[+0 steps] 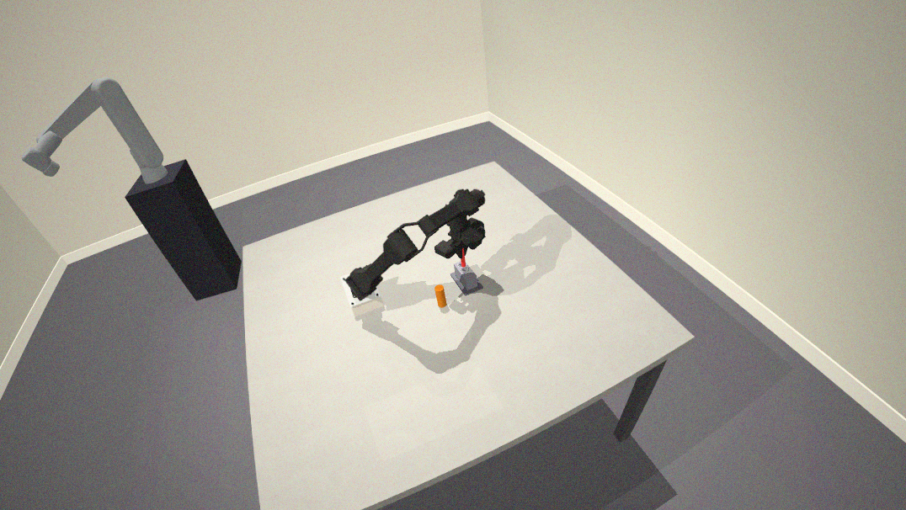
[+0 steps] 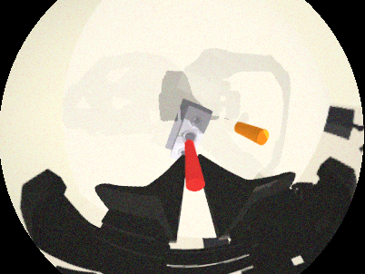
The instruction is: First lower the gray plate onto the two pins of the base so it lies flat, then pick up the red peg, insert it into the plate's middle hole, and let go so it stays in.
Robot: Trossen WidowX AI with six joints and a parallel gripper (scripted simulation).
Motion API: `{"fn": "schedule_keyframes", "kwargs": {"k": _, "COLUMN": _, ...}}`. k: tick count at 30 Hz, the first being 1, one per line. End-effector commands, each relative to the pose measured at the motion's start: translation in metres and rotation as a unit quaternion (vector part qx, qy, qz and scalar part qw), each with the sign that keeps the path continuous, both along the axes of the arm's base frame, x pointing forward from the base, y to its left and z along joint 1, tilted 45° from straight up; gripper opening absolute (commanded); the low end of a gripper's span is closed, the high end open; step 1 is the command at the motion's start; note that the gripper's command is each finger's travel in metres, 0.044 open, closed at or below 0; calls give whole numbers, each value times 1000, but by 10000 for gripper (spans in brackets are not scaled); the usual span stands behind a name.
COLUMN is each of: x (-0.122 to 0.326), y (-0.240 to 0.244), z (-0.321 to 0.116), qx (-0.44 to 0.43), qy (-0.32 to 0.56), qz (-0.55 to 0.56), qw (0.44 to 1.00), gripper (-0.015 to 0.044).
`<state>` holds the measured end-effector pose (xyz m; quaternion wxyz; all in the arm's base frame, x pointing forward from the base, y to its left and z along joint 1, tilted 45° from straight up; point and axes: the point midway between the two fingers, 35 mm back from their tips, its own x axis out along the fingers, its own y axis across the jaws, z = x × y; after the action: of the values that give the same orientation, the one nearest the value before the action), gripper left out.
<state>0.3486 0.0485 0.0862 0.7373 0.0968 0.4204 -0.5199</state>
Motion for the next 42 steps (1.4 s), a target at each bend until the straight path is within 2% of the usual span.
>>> {"fn": "schedule_keyframes", "kwargs": {"k": 1, "x": 1, "y": -2, "z": 4, "qx": -2, "qy": 0, "qz": 4, "qw": 1000, "gripper": 0}}
{"fn": "schedule_keyframes", "kwargs": {"k": 42, "x": 2, "y": -13, "z": -6, "qx": -2, "qy": 0, "qz": 3, "qw": 1000, "gripper": 0}}
